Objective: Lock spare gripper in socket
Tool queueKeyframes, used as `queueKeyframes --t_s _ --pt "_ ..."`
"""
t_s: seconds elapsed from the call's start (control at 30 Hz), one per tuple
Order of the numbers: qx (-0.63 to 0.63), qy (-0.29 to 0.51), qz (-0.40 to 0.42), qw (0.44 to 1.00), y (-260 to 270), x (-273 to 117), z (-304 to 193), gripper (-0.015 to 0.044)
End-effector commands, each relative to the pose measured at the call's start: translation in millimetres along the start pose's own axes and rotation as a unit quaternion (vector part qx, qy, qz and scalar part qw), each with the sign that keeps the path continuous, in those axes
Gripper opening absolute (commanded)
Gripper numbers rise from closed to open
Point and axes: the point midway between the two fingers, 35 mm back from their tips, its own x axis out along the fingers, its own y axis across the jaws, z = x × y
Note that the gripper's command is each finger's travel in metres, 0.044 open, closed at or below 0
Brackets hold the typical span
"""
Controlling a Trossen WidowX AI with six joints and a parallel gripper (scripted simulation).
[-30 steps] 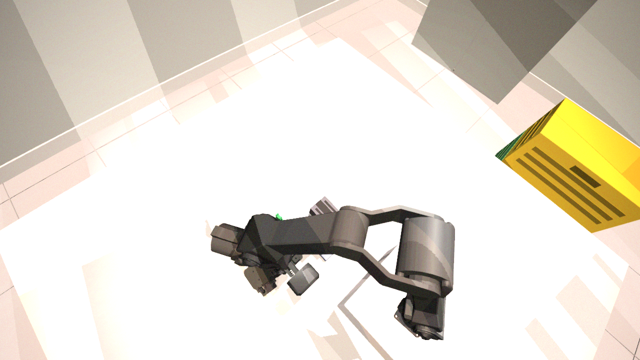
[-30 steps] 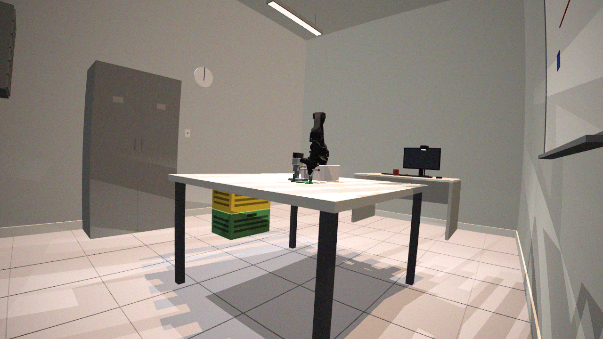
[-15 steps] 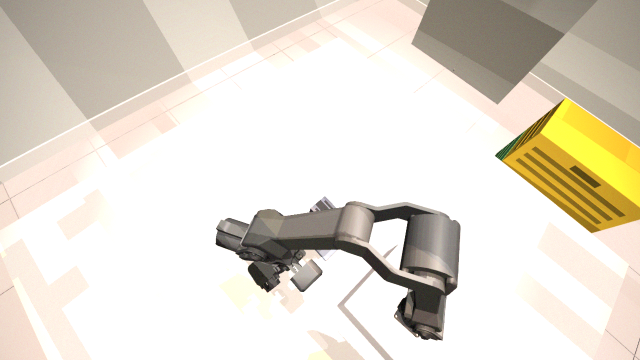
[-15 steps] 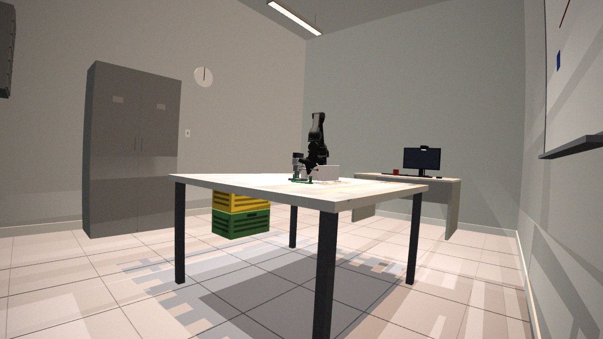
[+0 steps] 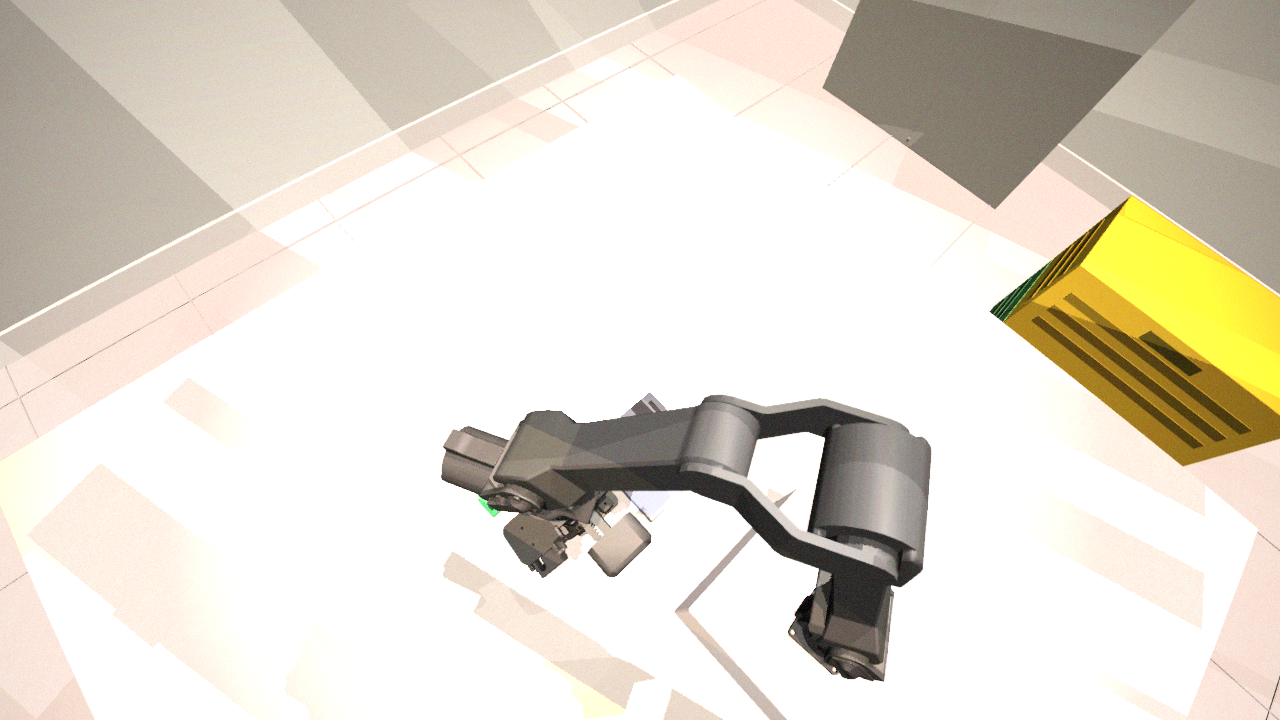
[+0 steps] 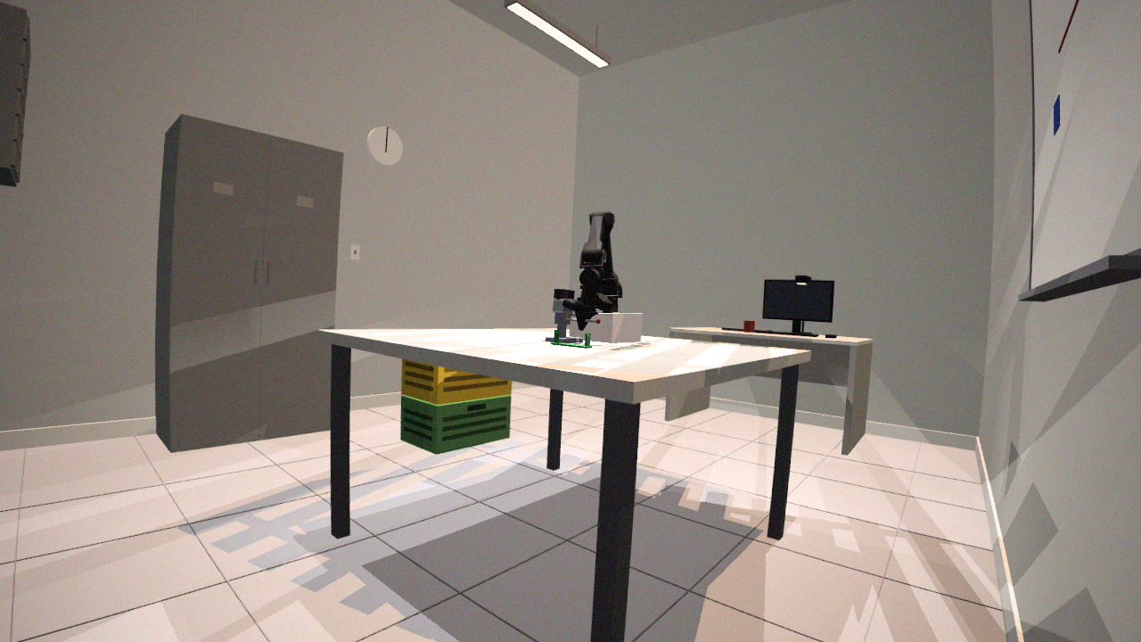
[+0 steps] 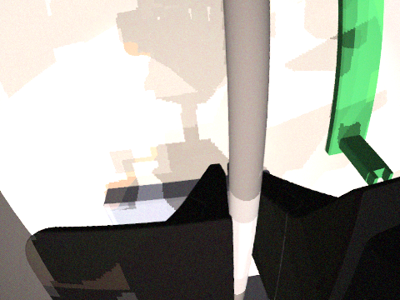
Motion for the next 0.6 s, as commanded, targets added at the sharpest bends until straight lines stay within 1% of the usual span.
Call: queueKeyframes --t_s 0.0,0.57 --pt "-0.003 0.001 -0.001 1.000 -0.2 0.4 -3.0 0.0000" --pt "-0.004 0.001 0.002 1.000 -0.2 3.3 -13.8 0.0000"
